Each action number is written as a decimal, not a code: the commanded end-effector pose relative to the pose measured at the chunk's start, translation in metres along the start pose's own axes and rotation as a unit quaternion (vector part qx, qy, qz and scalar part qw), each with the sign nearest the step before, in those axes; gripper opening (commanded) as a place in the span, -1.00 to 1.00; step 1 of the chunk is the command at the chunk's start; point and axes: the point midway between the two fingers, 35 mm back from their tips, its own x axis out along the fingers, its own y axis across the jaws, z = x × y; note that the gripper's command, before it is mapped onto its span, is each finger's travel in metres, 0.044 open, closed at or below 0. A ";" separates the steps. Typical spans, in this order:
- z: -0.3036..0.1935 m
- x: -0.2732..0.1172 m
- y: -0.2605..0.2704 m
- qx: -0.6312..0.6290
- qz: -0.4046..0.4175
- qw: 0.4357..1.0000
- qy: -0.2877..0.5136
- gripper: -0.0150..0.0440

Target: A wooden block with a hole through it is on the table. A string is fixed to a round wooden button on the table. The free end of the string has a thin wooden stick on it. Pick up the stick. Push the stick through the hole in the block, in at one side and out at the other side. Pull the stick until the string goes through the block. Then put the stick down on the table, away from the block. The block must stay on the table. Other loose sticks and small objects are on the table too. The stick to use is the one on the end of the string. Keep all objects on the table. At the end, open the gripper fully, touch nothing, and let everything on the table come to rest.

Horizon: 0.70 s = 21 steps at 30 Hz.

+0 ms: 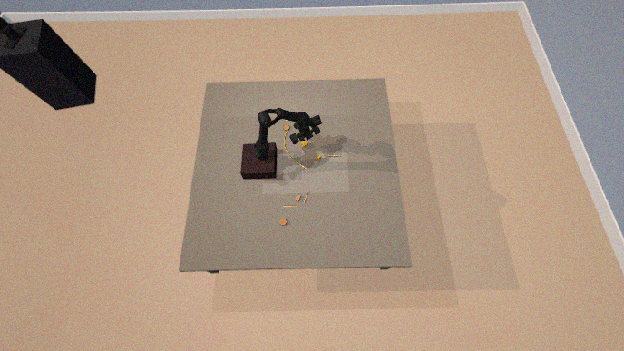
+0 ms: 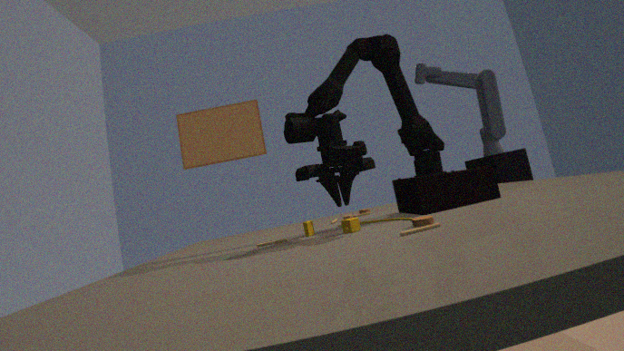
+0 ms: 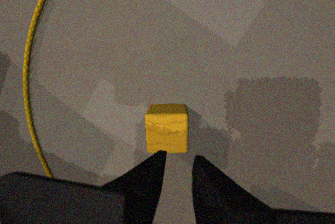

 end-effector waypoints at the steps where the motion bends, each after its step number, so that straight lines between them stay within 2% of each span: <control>1: 0.000 0.000 0.000 0.000 0.000 1.000 0.000 -0.49; 14: 0.000 0.000 0.000 0.000 0.000 1.000 0.000 -0.49; 16: -0.004 0.000 0.002 0.041 0.000 0.999 0.000 -0.31; 21: -0.033 -0.001 0.021 0.328 0.001 0.945 0.002 0.13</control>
